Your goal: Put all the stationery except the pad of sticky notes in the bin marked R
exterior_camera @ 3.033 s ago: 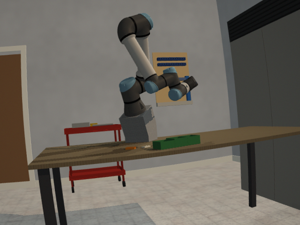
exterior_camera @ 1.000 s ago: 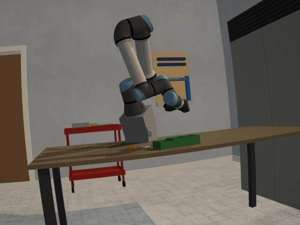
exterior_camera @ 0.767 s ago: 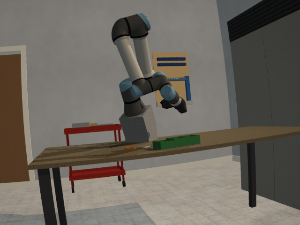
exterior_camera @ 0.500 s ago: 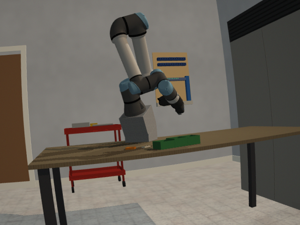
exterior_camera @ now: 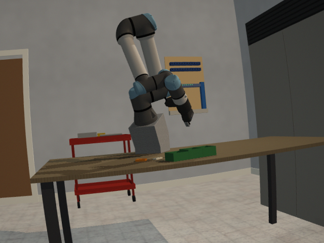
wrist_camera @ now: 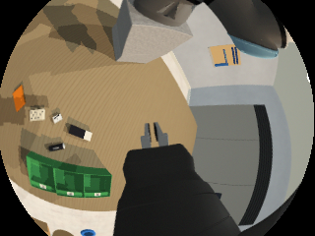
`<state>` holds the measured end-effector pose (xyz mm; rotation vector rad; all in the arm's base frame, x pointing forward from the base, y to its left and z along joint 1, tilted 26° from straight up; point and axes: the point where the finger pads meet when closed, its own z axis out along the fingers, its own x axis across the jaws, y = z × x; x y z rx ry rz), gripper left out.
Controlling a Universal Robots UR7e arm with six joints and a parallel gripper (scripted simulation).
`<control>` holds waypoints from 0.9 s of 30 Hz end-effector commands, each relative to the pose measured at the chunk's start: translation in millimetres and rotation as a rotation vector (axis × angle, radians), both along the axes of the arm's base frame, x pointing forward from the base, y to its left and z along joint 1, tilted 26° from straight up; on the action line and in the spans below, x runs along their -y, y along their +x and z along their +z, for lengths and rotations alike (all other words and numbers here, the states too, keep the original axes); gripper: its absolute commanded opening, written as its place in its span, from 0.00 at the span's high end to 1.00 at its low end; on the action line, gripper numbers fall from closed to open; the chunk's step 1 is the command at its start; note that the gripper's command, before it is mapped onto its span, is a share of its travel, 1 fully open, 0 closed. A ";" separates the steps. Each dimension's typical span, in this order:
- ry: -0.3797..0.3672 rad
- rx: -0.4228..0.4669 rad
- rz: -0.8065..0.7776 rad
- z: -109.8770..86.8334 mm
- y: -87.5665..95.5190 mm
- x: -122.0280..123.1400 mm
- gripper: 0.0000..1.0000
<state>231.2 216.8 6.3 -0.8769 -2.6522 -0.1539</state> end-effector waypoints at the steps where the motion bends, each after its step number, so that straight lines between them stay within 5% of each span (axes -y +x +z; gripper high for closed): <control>1: -0.077 0.087 -0.085 10.9 16.4 17.9 0.69; 14: -0.178 0.225 -0.237 33.0 42.8 47.6 0.69; 27: -0.302 0.458 -0.518 77.6 76.5 95.1 0.69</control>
